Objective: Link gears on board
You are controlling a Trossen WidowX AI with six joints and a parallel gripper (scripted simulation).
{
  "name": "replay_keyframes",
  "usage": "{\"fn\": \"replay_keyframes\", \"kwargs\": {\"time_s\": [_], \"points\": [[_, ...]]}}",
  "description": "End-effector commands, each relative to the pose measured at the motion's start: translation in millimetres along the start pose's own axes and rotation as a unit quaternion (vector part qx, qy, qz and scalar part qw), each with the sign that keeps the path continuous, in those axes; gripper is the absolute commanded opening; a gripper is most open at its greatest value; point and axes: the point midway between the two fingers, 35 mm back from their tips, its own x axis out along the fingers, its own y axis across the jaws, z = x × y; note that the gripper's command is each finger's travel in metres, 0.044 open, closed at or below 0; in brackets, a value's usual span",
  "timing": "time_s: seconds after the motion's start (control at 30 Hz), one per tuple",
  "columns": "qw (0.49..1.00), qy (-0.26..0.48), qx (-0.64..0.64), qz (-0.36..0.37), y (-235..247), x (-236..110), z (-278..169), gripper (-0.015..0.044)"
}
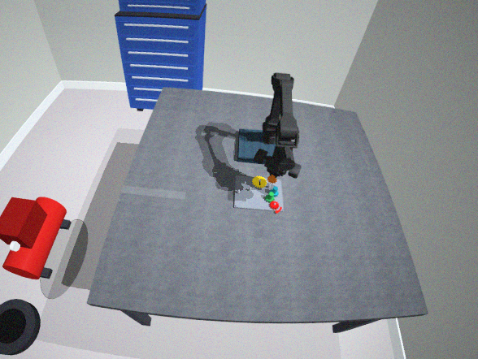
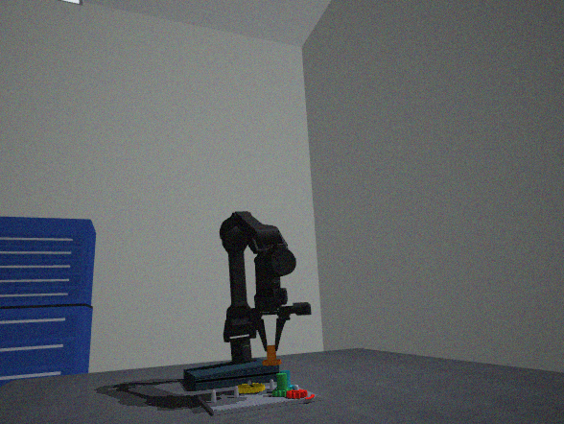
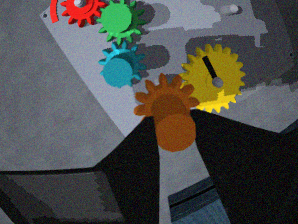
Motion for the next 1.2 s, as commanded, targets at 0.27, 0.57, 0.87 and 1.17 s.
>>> {"fn": "replay_keyframes", "kwargs": {"time_s": [0.27, 0.57, 0.87, 1.17], "points": [[0.989, -0.001, -0.15, -0.003, -1.1, -1.6, 1.5, 0.0], [0.96, 0.0, -0.28, -0.003, -0.8, -2.2, 1.5, 0.0], [0.914, 0.0, -0.405, -0.003, -0.5, -2.7, 1.4, 0.0], [0.885, 0.0, -0.465, -0.003, -0.3, -2.9, 1.4, 0.0]]}}
